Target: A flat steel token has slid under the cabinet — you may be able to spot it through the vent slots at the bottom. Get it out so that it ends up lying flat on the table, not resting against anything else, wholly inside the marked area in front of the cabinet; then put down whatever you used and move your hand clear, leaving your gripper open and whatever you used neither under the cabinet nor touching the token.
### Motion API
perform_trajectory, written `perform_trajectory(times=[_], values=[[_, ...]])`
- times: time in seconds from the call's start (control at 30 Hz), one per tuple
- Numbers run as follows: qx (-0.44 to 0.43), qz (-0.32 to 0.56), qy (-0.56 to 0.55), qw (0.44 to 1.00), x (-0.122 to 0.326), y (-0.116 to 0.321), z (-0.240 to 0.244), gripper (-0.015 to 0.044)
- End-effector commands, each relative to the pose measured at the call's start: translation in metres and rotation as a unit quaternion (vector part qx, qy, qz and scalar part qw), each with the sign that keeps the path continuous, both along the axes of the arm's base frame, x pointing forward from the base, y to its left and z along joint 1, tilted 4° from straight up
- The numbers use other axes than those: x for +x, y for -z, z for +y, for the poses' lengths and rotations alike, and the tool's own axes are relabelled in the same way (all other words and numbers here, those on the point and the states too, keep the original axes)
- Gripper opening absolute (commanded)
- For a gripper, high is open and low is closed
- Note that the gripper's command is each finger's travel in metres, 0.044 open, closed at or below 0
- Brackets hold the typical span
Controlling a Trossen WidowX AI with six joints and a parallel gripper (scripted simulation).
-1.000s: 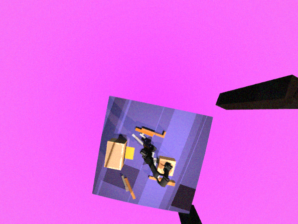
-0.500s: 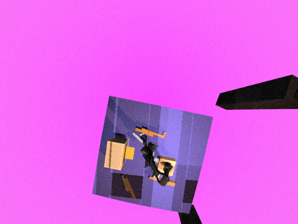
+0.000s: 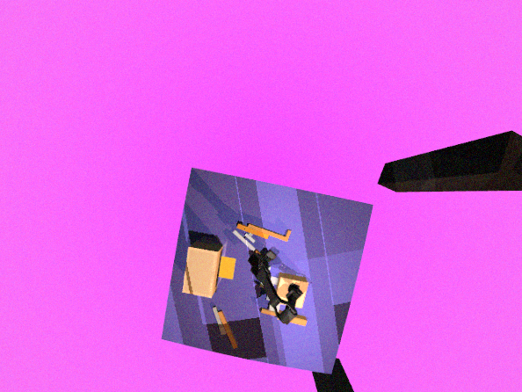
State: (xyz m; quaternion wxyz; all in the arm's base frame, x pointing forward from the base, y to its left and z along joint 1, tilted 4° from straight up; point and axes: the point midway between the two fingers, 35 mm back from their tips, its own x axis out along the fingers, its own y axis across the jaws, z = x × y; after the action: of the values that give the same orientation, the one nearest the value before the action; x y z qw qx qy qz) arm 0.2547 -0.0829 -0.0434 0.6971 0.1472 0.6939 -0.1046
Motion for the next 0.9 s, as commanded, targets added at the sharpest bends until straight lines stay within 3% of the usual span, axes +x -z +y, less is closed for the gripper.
perform_trajectory(times=[0.0, 0.87], values=[[-0.002, 0.000, 0.002, 1.000, 0.001, 0.000, -0.006, 0.0000], [-0.003, 0.000, 0.002, 1.000, 0.001, 0.001, -0.031, 0.0000]])
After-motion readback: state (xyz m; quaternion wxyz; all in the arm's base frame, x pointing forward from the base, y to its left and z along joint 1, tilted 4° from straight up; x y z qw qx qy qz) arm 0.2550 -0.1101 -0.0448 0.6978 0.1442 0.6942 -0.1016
